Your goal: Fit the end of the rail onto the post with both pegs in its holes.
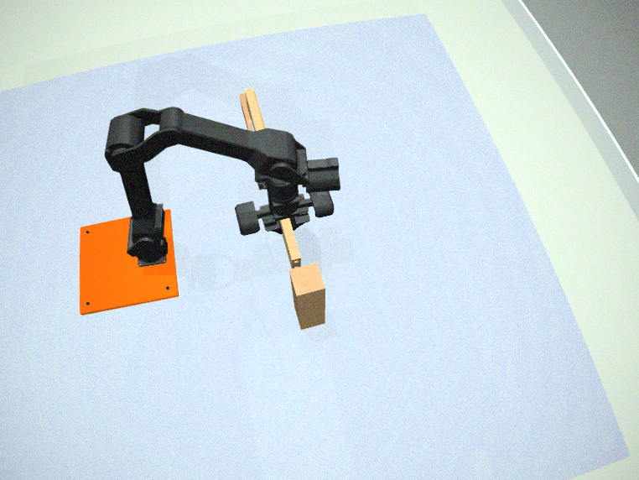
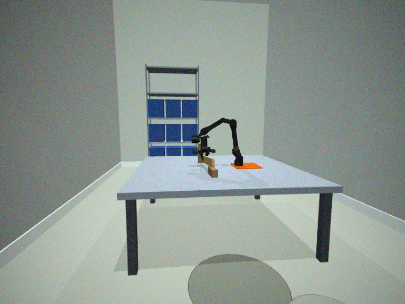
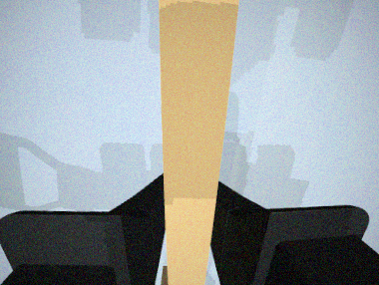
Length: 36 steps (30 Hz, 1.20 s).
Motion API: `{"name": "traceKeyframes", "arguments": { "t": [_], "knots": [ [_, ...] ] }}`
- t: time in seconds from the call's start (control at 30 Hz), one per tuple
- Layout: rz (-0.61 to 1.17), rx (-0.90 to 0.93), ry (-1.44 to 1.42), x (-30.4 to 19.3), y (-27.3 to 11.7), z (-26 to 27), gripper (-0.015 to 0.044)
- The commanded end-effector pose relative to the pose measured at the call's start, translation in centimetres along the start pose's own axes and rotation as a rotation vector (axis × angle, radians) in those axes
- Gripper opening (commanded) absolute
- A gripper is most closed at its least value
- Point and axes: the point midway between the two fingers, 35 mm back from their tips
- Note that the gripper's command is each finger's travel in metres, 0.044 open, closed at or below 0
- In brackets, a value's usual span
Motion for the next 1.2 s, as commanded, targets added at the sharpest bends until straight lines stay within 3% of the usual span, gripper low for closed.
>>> {"name": "traceKeyframes", "arguments": {
  "t": [0.0, 1.17],
  "knots": [
    [-0.010, -0.018, -0.001, 0.2, -0.7, -0.4, 0.0000],
    [-0.010, -0.018, -0.001, 0.1, -2.5, -0.4, 0.0000]
  ]
}}
Point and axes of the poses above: the point midway between the two fingers, 35 mm back from their tips, its own y axis out along the fingers, its own z axis across the jaws, x = y × z, and after that the axes turned 6 degrees about y, right-handed
